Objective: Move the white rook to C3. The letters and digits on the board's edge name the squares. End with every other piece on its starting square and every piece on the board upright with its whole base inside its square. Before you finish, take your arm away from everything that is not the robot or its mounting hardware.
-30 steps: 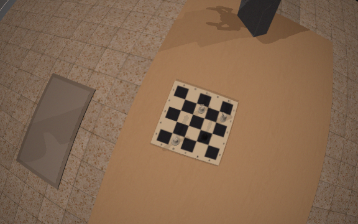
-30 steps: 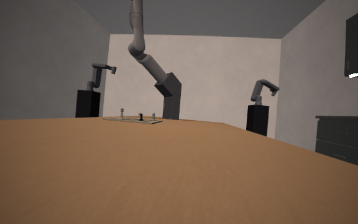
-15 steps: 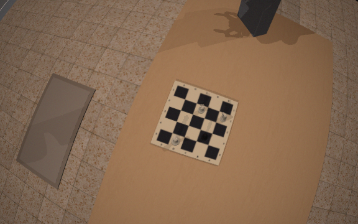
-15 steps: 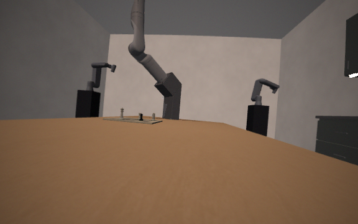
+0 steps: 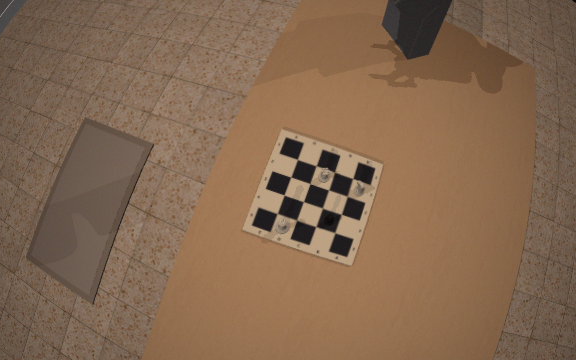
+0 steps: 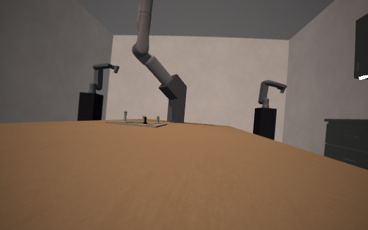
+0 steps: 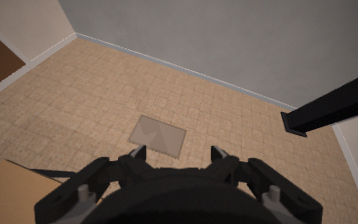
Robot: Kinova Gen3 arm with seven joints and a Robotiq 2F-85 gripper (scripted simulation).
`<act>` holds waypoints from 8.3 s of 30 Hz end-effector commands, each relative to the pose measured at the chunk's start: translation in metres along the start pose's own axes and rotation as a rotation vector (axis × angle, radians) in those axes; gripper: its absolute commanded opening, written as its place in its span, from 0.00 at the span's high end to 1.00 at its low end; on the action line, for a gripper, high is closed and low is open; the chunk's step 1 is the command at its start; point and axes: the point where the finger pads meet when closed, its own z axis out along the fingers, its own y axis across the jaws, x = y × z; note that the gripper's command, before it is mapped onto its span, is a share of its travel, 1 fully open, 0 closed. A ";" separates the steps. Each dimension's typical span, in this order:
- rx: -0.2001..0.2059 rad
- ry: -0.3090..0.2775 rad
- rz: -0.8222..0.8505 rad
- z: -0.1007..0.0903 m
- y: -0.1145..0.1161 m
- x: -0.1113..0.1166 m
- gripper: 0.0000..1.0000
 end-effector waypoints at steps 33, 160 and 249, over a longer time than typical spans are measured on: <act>0.092 0.061 0.566 -0.050 -0.320 -0.182 0.00; -0.911 -0.057 1.600 0.392 -0.453 -0.681 0.00; -0.846 -0.415 2.090 0.268 -0.310 -0.754 0.00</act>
